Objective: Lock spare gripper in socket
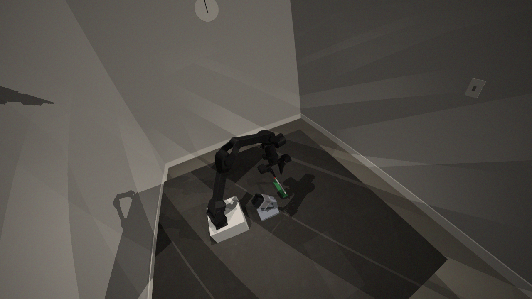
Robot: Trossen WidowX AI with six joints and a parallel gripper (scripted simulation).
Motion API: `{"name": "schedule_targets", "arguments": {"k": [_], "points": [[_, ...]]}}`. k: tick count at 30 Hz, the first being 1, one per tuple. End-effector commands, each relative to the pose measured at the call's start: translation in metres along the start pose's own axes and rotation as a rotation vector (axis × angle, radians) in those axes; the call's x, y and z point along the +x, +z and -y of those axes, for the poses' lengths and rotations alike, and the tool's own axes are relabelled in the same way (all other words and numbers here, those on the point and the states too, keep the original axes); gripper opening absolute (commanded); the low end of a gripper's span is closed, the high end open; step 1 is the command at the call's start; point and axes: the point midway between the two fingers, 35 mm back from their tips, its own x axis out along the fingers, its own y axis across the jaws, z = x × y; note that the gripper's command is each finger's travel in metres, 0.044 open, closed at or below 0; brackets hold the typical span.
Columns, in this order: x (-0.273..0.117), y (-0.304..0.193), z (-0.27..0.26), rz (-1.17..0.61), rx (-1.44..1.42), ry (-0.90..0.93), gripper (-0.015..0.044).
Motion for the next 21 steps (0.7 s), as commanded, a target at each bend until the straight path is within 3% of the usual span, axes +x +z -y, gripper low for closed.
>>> {"name": "schedule_targets", "arguments": {"k": [1, 7, 21], "points": [[0.023, 0.005, 0.000, -0.010, -0.010, 0.009, 0.0180], [0.064, 0.015, -0.001, -0.010, -0.010, 0.009, 0.0180], [0.082, 0.020, 0.000, -0.010, -0.010, 0.009, 0.0180]]}}
